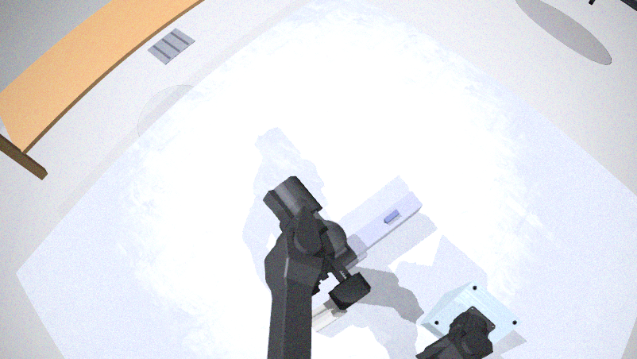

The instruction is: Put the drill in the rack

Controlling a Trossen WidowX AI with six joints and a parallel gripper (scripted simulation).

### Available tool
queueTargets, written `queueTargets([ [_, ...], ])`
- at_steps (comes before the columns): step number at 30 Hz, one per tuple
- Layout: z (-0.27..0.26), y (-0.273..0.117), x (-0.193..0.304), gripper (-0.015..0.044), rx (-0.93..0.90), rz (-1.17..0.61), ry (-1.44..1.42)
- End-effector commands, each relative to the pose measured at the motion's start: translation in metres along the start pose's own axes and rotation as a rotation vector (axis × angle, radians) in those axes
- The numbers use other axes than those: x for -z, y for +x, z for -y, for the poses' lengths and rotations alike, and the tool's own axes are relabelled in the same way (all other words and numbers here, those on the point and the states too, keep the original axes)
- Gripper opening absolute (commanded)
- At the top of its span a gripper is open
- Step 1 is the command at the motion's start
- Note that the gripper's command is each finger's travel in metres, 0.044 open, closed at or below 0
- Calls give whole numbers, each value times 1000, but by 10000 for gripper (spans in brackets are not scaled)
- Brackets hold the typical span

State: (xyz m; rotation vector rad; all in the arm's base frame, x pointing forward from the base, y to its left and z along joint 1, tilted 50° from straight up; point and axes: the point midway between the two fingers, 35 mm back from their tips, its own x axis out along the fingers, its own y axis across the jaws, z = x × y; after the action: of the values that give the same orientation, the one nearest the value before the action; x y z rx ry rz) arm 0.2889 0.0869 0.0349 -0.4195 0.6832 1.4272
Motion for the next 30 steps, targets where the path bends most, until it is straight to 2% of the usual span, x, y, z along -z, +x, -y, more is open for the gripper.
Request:
queueTargets([
  [1, -3, 8, 2, 440, -7, 4, 12],
  [9, -4, 15, 4, 440, -8, 5, 12],
  [24, -2, 12, 3, 46, -3, 1, 1],
  [30, -2, 12, 3, 6, -3, 1, 1],
])
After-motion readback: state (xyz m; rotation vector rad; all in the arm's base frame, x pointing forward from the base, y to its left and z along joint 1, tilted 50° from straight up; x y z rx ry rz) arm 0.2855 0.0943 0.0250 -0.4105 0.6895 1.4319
